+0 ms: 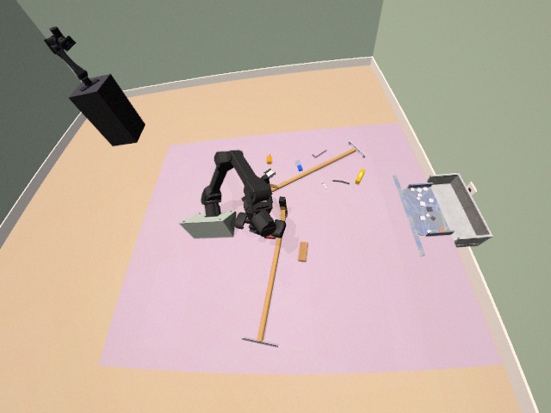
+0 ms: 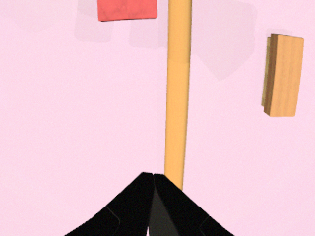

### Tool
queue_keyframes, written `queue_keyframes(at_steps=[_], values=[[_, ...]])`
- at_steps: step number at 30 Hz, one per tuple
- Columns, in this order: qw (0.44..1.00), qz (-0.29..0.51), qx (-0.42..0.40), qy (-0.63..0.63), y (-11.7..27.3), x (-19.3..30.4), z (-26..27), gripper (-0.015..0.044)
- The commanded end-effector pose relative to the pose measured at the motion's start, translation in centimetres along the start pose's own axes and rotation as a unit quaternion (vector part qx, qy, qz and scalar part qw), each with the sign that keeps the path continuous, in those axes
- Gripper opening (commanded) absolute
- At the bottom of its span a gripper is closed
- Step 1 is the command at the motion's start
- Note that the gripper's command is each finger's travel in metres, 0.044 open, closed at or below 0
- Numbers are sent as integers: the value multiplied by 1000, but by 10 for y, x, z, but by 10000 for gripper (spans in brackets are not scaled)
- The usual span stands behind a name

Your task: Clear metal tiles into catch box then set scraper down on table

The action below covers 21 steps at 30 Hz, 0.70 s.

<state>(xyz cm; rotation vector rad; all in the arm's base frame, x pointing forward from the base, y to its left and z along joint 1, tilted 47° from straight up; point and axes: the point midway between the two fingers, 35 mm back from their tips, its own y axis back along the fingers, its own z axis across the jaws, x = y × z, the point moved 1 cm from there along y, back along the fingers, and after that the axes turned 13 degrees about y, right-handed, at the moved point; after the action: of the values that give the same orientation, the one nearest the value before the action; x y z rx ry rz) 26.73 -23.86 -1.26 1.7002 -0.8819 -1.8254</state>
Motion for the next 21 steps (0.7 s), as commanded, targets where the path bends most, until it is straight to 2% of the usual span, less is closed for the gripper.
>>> queue_keyframes(at_steps=[1,10,21], values=[[1000,-9,-8,20,-7,16,10,0],[998,-26,-14,63,-17,43,31,0],[997,-27,-14,66,-30,46,30,0]])
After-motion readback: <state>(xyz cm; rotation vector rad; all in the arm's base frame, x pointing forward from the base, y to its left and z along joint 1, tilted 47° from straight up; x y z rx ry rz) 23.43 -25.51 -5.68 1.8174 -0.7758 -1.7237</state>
